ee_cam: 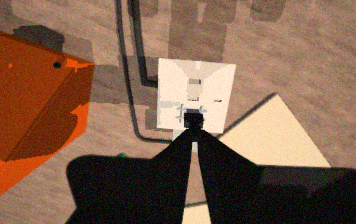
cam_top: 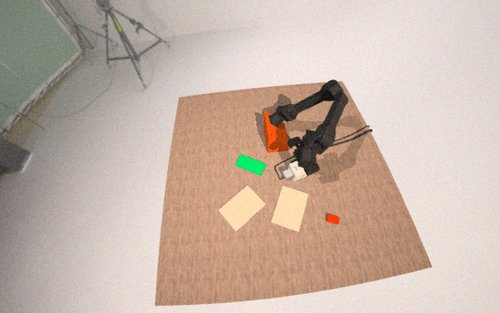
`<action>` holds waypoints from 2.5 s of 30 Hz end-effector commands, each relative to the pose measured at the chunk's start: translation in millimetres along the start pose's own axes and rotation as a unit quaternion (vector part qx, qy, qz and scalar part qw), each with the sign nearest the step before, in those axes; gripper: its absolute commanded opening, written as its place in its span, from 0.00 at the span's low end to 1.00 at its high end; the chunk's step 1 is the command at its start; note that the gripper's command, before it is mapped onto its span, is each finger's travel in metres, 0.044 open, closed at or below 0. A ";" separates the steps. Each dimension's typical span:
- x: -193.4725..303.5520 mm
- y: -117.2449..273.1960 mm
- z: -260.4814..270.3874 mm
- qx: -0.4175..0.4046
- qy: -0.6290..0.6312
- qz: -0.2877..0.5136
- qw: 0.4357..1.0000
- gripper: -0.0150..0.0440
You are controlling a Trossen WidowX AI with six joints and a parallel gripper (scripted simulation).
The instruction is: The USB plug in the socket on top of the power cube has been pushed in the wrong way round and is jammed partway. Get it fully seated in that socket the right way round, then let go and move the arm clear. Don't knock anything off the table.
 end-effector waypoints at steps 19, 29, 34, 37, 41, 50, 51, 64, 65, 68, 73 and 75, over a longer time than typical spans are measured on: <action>1.6 -2.3 0.1 -0.001 -0.005 0.008 1.000 0.25; 2.1 -3.5 0.1 -0.001 -0.007 0.011 1.000 0.25; 2.4 -4.1 0.1 -0.001 -0.008 0.012 1.000 0.25; 2.6 -4.4 0.1 -0.001 -0.009 0.013 1.000 0.25; 2.8 -4.9 0.1 -0.001 -0.010 0.014 1.000 0.25; 3.3 -6.0 0.0 -0.001 -0.012 0.016 1.000 0.25; 3.3 -6.1 0.0 -0.001 -0.012 0.016 1.000 0.25; 4.1 -7.6 0.0 -0.001 -0.015 0.019 1.000 0.25; 4.1 -7.7 0.0 -0.001 -0.015 0.019 1.000 0.25; 4.3 -8.1 0.0 -0.001 -0.015 0.020 1.000 0.25; 4.6 -8.7 -0.1 -0.001 -0.016 0.021 1.000 0.25; 4.7 -8.9 -0.1 -0.001 -0.017 0.022 1.000 0.25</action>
Point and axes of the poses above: the point midway between the two fingers, 35 mm back from their tips, its own y axis back along the fingers, its own z axis across the jaws, x = y × z, the point moved 2 cm from there along y, back along the fingers, and after that the axes turned 1 degree about y, right-handed, at the moved point
